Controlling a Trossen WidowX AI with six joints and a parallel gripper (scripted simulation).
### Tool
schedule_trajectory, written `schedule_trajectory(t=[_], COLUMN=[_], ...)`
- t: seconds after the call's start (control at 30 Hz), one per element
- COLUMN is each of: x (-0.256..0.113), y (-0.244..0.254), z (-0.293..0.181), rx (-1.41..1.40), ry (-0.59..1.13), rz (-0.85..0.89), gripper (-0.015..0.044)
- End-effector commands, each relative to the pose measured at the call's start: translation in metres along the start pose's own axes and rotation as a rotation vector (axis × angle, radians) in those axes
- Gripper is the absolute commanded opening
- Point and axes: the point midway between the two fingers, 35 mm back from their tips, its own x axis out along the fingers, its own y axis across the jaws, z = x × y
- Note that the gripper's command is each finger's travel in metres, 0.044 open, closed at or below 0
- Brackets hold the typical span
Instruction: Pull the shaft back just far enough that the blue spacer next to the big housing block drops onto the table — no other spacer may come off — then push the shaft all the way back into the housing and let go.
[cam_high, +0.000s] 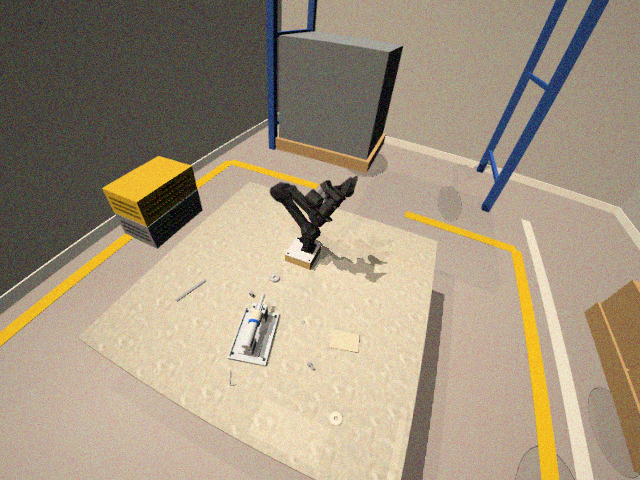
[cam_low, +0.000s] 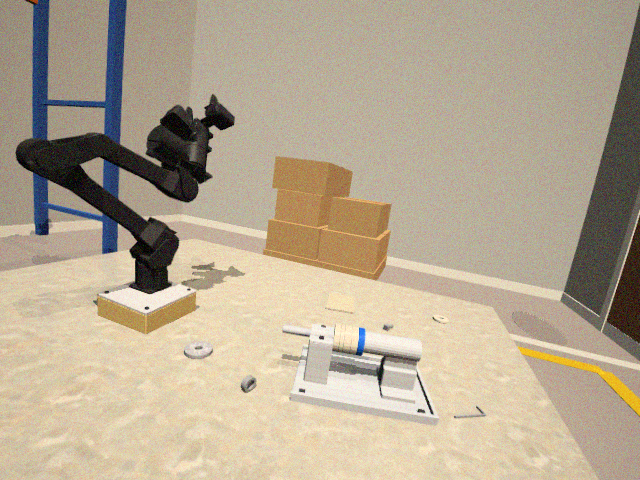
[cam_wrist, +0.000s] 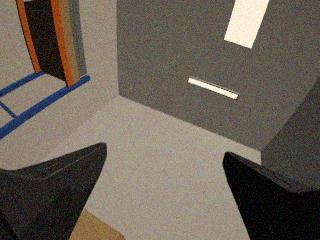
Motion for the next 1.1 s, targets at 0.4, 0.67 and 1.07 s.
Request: schedule_trajectory(t=[0.4,0.67,1.07], x=[-0.064,-0.121,-0.277], y=[-0.096,-0.145,-0.222], z=[-0.118,-0.145,-0.138], rx=[0.459,0.705,1.14], ry=[0.467,0.527,0.198], rz=[-0.408,-0.743,-1.557], gripper=[0.044,0.044,0.044])
